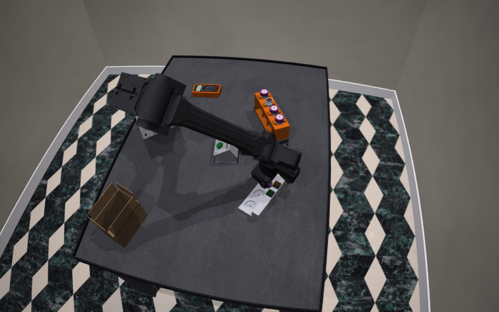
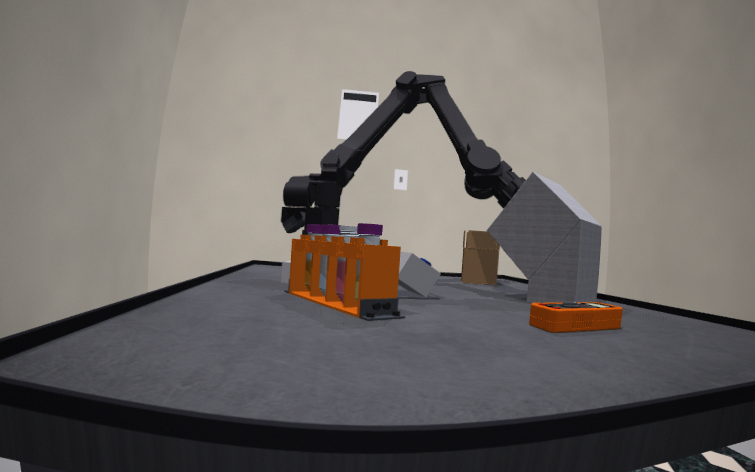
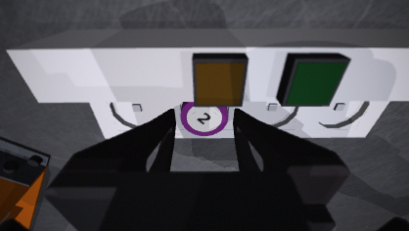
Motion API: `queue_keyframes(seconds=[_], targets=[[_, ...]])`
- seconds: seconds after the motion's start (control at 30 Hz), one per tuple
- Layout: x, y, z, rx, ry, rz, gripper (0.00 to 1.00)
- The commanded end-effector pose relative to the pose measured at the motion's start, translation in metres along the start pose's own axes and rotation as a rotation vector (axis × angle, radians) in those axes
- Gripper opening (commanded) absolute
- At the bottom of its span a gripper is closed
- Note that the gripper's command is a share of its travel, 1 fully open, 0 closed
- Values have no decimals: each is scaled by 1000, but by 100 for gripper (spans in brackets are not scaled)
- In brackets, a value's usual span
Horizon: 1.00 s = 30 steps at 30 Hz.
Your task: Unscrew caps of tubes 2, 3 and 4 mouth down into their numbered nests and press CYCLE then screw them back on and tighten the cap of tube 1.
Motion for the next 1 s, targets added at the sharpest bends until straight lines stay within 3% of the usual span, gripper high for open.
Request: queue_keyframes(seconds=[0.0,0.2,0.3,0.77,0.87,0.97], targets=[[-17,2,16,18,-33,13,47],[-48,1,17,21,-35,14,47],[-51,2,16,18,-30,14,47],[-125,-1,18,28,-36,20,47],[-122,5,14,8,-15,12,47],[-146,-2,17,29,-36,22,47]])
Point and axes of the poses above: the point where the finger pads meet when closed, its own x axis out along the fingers, its own y axis across the jaws, z = x × y, the point moved 6 cm from there along -x, back along the fingers, and after that the axes turned 1 degree about -x, right-handed, at the moved point
